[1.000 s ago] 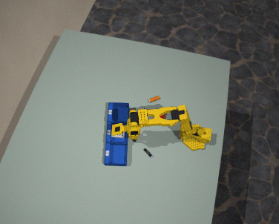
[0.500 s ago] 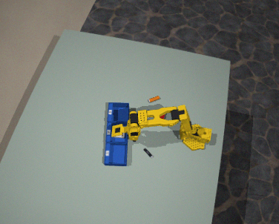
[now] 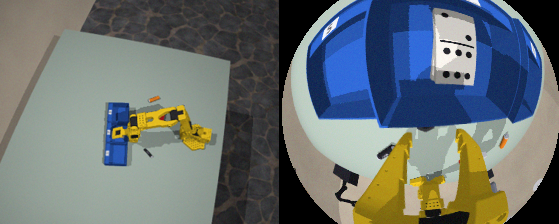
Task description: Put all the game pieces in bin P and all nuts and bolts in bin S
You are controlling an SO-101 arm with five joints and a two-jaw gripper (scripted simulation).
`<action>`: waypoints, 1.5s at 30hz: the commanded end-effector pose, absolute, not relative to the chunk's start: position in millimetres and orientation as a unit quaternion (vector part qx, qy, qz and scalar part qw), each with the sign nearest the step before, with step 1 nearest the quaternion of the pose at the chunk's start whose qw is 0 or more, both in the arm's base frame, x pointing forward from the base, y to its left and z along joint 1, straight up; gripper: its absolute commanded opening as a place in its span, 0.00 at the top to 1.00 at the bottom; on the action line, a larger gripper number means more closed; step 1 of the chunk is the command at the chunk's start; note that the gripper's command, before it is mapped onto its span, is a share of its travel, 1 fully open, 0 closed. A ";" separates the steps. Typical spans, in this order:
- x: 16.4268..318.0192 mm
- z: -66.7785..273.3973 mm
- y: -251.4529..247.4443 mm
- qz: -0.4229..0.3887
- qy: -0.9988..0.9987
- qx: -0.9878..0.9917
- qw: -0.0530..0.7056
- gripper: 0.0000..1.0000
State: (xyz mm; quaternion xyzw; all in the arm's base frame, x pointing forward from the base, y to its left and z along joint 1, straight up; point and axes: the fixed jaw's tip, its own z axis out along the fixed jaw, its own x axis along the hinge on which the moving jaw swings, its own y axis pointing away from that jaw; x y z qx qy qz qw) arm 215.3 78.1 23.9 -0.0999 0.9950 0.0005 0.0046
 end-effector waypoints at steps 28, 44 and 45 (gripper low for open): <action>216.3 10.0 80.3 0.002 0.995 -0.099 0.010 0.77; 216.3 10.0 80.3 0.002 0.995 -0.099 0.010 0.80; 216.3 10.0 80.3 0.002 0.995 -0.099 0.010 0.81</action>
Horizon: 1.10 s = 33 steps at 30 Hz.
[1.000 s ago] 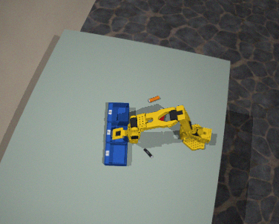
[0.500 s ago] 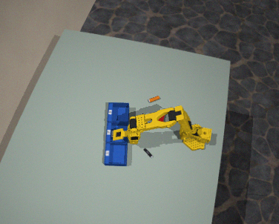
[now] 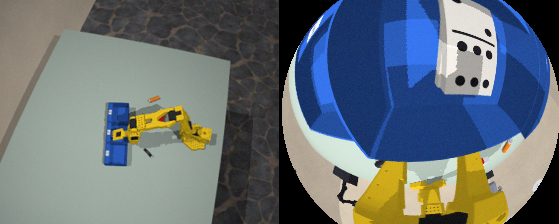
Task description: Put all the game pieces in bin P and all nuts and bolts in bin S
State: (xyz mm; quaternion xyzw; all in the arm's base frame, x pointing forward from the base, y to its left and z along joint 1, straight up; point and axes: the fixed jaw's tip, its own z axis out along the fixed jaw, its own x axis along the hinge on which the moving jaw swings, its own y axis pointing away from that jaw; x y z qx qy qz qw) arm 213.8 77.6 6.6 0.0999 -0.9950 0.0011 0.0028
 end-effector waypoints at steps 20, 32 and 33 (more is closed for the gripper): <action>216.3 10.0 80.3 -0.002 -0.995 0.099 -0.010 0.95; 216.3 10.0 80.3 -0.002 -0.995 0.099 -0.010 1.00; 216.3 10.0 80.3 -0.002 -0.995 0.099 -0.010 1.00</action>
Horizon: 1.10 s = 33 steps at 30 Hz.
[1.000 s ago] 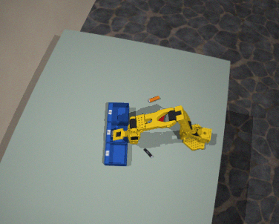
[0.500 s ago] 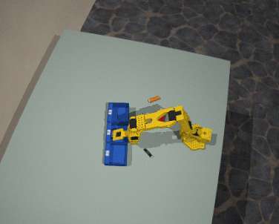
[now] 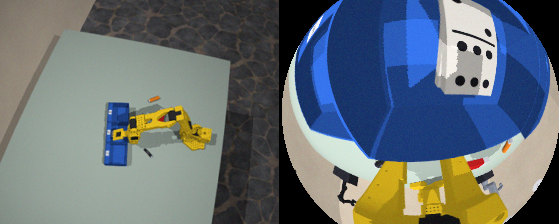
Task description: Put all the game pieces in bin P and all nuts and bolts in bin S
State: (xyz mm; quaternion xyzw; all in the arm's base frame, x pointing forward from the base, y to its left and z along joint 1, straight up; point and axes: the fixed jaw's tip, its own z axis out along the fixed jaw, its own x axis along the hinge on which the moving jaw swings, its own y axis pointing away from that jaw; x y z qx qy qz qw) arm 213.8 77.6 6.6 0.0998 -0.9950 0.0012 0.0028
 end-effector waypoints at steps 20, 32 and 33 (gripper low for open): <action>216.3 10.0 80.3 -0.002 -0.995 0.099 -0.010 1.00; 217.4 19.5 79.8 -0.002 -0.995 0.099 -0.010 1.00; 217.6 21.9 79.6 -0.002 -0.995 0.099 -0.010 1.00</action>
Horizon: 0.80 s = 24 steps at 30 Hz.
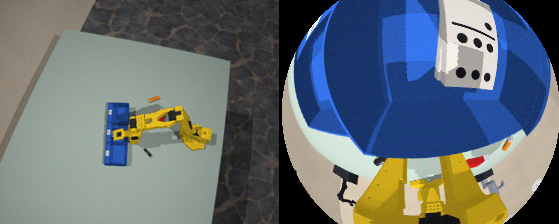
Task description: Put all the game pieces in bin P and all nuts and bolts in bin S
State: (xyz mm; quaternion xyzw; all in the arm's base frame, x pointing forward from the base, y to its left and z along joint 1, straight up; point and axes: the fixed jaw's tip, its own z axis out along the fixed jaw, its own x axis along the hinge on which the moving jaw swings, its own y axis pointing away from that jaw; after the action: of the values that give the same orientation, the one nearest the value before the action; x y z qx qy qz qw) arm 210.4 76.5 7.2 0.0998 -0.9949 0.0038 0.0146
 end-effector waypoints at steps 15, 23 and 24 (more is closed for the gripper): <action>217.0 53.5 76.6 -0.002 -0.995 0.099 -0.010 1.00; 216.7 56.2 76.2 -0.002 -0.995 0.099 -0.010 1.00; 216.7 56.2 76.2 -0.002 -0.995 0.099 -0.010 1.00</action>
State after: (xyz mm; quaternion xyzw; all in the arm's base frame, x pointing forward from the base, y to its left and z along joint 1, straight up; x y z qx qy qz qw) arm 208.4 75.2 41.2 0.0985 -0.9947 0.0065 0.0275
